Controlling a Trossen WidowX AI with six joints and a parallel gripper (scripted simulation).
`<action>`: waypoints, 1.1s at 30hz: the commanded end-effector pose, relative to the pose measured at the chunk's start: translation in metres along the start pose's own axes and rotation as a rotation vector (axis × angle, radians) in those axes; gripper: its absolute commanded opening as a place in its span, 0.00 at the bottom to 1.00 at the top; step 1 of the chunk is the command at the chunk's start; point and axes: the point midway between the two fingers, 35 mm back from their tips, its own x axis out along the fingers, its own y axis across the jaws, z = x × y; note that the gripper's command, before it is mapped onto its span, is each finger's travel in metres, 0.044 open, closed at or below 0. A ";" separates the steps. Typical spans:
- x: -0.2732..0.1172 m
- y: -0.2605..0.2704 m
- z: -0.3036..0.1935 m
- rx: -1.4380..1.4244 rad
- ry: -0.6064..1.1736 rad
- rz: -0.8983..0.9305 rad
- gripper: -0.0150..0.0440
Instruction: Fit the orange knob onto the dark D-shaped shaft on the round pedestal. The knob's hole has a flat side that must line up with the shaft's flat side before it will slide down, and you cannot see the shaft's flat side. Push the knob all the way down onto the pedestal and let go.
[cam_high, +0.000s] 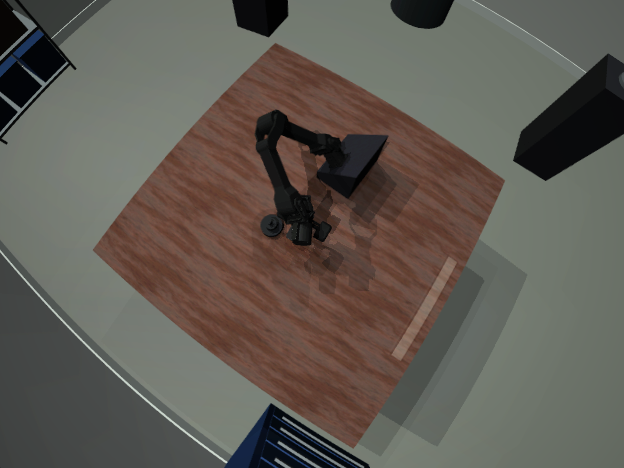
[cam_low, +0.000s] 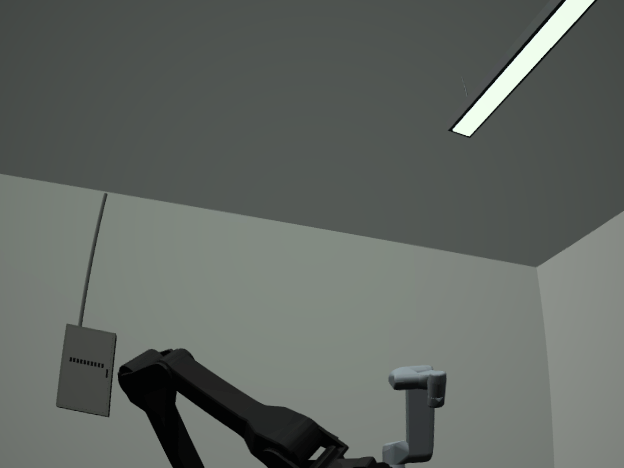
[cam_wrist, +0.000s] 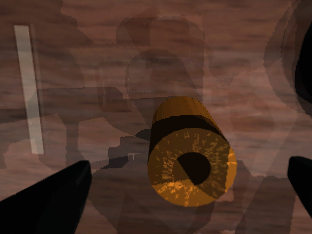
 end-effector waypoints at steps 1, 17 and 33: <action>0.006 0.000 0.000 -0.006 -0.003 -0.004 1.00; 0.032 -0.001 0.000 -0.006 -0.002 -0.007 1.00; 0.052 -0.002 -0.002 -0.006 -0.001 -0.011 0.91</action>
